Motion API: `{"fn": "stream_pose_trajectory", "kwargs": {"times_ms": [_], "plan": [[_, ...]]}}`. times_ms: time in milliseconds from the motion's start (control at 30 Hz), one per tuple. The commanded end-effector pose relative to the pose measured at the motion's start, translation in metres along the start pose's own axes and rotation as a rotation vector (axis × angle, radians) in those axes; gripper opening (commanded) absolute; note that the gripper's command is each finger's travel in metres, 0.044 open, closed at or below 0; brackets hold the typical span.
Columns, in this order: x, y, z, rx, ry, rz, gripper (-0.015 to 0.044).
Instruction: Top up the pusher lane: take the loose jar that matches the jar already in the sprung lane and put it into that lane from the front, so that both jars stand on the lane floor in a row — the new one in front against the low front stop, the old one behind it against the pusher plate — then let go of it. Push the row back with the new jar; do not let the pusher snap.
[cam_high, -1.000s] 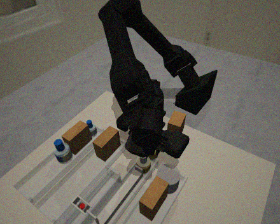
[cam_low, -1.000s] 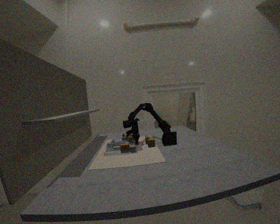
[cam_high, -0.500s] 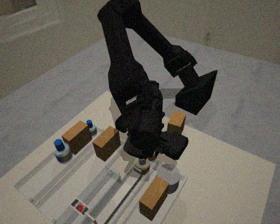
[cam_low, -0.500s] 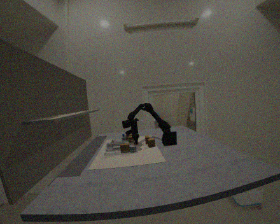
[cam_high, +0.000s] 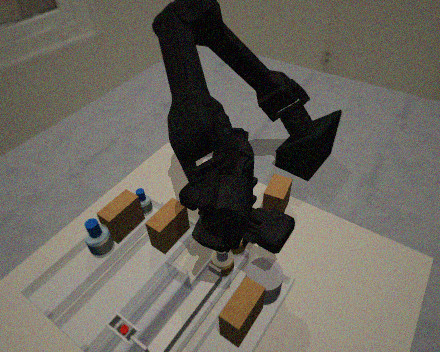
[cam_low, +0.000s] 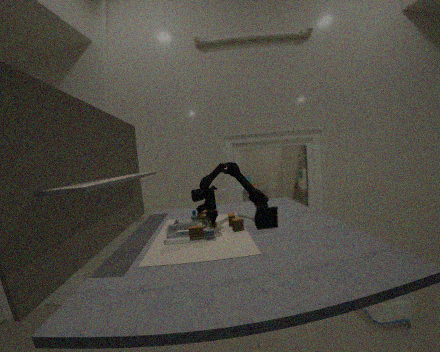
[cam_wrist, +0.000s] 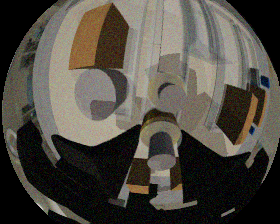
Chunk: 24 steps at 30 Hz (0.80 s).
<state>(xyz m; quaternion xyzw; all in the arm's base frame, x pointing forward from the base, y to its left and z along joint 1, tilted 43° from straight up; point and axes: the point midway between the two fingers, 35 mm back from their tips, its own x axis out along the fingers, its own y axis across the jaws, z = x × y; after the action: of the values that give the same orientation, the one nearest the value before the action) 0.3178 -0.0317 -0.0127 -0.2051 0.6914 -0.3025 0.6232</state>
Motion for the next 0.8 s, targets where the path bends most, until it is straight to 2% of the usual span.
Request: {"fn": "stream_pose_trajectory", "kwargs": {"times_ms": [0, 767], "plan": [[-0.0043, -0.001, 0.0095, 0.013, -0.026, -0.001, 0.0], [-0.0069, -0.002, 0.0172, 0.013, -0.026, -0.001, 0.0]]}}
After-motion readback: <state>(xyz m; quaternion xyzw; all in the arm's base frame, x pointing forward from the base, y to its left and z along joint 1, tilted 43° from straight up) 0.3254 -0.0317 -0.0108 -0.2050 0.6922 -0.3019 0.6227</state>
